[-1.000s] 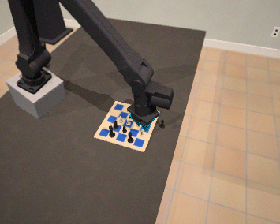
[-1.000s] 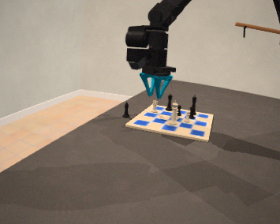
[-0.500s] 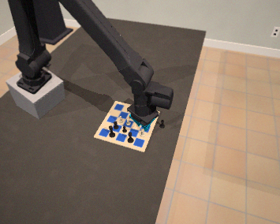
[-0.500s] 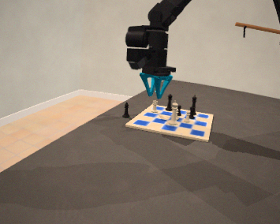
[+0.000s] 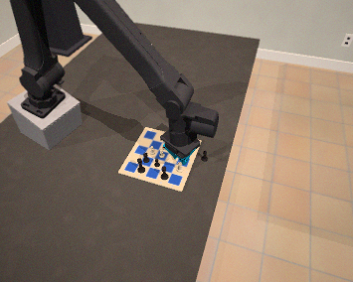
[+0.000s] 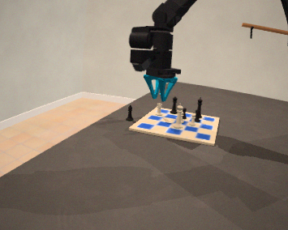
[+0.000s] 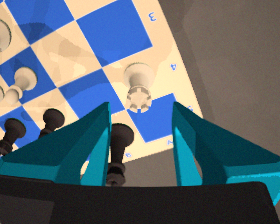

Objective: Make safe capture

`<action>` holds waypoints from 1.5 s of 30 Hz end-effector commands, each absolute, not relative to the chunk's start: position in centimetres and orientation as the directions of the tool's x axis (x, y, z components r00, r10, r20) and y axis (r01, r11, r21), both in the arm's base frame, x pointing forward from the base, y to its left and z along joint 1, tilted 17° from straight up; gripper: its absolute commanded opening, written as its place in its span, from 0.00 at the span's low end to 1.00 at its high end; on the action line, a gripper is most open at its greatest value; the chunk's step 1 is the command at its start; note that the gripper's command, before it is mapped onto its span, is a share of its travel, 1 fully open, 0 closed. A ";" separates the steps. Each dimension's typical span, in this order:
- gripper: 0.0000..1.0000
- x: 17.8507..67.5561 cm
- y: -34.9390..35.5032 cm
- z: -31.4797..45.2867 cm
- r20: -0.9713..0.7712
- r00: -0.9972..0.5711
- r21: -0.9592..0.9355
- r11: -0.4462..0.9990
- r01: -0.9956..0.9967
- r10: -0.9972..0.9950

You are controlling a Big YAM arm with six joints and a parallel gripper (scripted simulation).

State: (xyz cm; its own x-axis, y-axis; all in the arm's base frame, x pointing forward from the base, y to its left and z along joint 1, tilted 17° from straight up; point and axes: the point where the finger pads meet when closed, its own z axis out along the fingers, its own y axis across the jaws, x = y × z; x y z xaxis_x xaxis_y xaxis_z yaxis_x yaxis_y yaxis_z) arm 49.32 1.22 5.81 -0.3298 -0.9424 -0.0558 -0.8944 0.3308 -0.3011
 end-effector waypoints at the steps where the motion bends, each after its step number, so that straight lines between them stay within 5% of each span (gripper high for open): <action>1: 0.35 50.0 0.6 5.5 -0.060 -0.334 -0.307 0.336 -0.890 -0.940; 45: 0.35 49.9 0.1 6.4 -0.066 -0.332 -0.323 0.335 -0.885 -0.941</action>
